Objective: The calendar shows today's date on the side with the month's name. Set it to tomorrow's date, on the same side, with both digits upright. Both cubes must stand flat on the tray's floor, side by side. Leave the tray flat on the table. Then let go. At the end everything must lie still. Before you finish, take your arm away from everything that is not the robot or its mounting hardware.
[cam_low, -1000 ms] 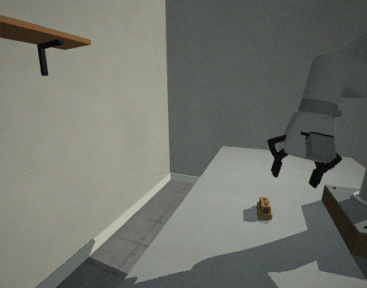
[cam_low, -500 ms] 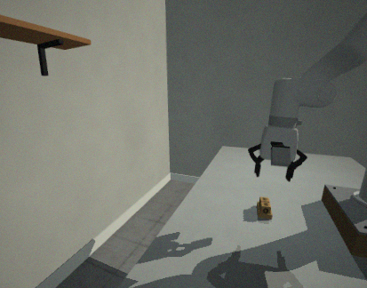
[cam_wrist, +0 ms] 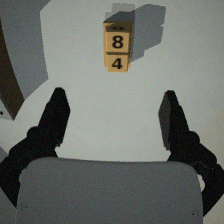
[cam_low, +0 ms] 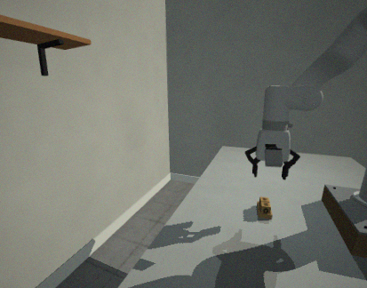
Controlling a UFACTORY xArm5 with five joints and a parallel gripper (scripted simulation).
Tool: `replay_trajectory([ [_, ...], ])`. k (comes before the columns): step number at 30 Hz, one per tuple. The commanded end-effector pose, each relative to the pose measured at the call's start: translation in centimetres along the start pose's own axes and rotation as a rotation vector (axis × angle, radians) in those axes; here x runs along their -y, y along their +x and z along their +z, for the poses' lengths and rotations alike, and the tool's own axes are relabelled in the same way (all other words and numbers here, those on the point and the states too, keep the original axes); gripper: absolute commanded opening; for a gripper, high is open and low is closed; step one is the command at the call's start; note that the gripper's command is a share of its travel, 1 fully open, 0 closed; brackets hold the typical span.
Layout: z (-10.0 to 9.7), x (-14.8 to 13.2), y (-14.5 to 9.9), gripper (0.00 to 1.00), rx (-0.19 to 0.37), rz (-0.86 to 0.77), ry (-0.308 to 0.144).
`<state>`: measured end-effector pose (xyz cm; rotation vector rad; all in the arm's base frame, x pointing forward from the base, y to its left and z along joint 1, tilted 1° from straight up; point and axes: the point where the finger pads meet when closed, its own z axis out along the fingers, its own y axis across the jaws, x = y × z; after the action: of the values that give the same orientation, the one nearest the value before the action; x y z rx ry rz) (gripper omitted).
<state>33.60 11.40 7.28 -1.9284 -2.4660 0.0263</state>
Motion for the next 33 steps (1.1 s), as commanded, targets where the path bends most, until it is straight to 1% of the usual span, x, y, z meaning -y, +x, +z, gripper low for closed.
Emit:
replay_trajectory([
  [1, -0.1, -0.1, 0.0, 1.0, 0.0, 0.0, -0.003],
  [8, -0.1, -0.1, 0.0, 1.0, 0.0, -0.005, -0.003],
  [12, -0.1, 0.0, 0.2, 1.0, 0.0, -0.058, -0.002],
  [15, 0.0, 0.3, 0.6, 1.0, 0.0, -0.154, -0.002],
  [17, 0.0, 0.5, 1.0, 1.0, 0.001, -0.247, -0.002],
  [19, 0.0, 0.6, 1.2, 1.0, 0.001, -0.301, -0.002],
  [20, 0.0, 0.6, 1.3, 1.0, 0.001, -0.303, -0.002],
  [21, 0.1, 0.8, 1.5, 1.0, 0.001, -0.364, -0.002],
  [23, 0.1, 0.9, 1.8, 1.0, 0.001, -0.426, -0.002],
  [26, 0.1, 1.0, 1.8, 1.0, 0.001, -0.431, -0.002],
  [28, 0.2, 1.3, 2.3, 1.0, 0.002, -0.563, -0.001],
  [33, 0.2, 1.7, 2.9, 1.0, 0.002, -0.705, -0.001],
])
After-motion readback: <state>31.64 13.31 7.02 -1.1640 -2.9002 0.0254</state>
